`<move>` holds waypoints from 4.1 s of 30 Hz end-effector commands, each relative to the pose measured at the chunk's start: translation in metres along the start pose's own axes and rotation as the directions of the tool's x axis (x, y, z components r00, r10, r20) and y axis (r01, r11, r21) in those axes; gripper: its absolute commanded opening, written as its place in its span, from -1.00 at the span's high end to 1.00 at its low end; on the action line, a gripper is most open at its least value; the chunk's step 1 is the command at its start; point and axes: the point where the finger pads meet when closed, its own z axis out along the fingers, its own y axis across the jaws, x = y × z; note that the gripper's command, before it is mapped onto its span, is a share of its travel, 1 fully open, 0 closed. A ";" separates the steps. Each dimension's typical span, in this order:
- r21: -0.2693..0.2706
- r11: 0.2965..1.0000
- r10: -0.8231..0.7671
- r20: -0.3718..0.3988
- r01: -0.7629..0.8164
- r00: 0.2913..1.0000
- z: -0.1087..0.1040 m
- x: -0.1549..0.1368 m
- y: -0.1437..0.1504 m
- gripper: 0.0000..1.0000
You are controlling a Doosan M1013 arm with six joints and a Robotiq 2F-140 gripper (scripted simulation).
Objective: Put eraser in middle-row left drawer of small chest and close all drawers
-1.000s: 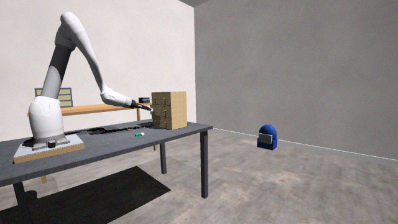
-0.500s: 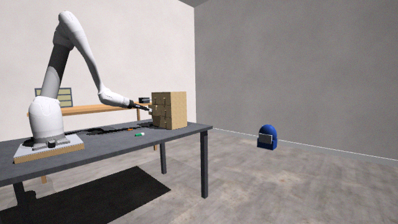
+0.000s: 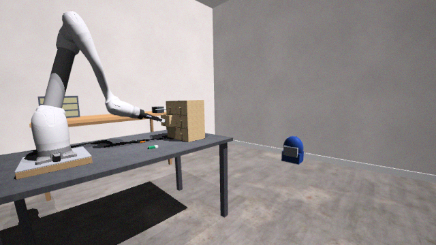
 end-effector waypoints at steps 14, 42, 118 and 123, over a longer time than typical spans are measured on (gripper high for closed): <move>0.000 1.000 0.000 0.000 0.000 1.000 -0.007 -0.002 0.000 0.84; 0.000 1.000 0.000 0.000 0.000 1.000 -0.007 -0.002 0.000 0.60; 0.000 1.000 0.000 0.072 0.000 0.997 -0.115 -0.014 0.000 0.60; 0.000 1.000 0.000 0.117 0.000 0.993 -0.120 -0.012 0.000 0.60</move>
